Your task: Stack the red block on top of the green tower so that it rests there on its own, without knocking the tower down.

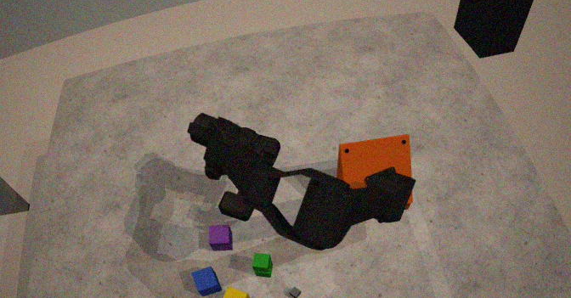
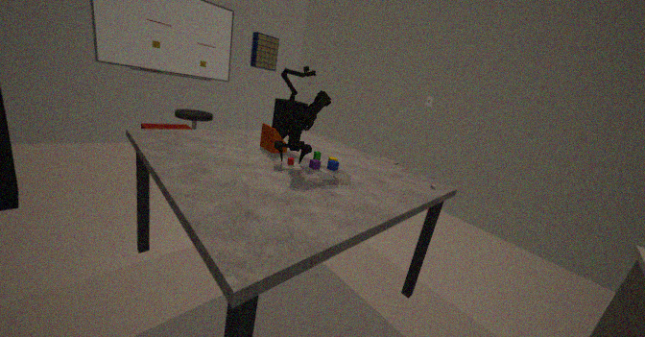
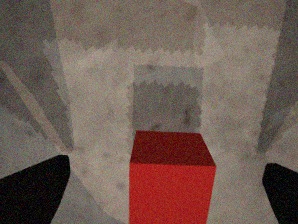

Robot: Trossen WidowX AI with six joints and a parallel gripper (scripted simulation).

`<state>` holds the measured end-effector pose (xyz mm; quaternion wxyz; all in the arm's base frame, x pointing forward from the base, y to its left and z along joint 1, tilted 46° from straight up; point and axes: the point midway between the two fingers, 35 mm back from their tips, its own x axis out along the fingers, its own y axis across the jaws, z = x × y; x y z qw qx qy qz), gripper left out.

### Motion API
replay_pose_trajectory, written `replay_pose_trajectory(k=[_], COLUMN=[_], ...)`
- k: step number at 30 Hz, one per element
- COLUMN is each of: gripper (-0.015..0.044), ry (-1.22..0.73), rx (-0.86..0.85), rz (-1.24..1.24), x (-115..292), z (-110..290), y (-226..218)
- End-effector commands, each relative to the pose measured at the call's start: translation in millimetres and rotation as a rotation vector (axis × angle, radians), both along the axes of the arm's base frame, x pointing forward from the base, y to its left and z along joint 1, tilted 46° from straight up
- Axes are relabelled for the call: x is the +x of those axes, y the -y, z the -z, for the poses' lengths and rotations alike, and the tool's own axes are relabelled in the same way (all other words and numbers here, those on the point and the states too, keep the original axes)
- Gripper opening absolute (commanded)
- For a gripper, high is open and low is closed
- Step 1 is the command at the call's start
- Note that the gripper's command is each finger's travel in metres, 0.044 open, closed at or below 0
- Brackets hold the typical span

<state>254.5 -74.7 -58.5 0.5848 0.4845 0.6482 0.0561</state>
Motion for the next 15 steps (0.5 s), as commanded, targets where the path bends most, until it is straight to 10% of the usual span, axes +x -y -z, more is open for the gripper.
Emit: replay_pose_trajectory(k=[1, 6, 15], gripper=[0.0440, 0.0440, 0.0204], ry=[-0.001, -0.001, -0.001], rx=[0.006, 0.006, 0.006], rz=[0.004, 0.004, 0.004], x=[0.2, 0.1, 0.1], z=[0.6, 0.1, 0.1], y=[-0.8, -0.3, -0.3])
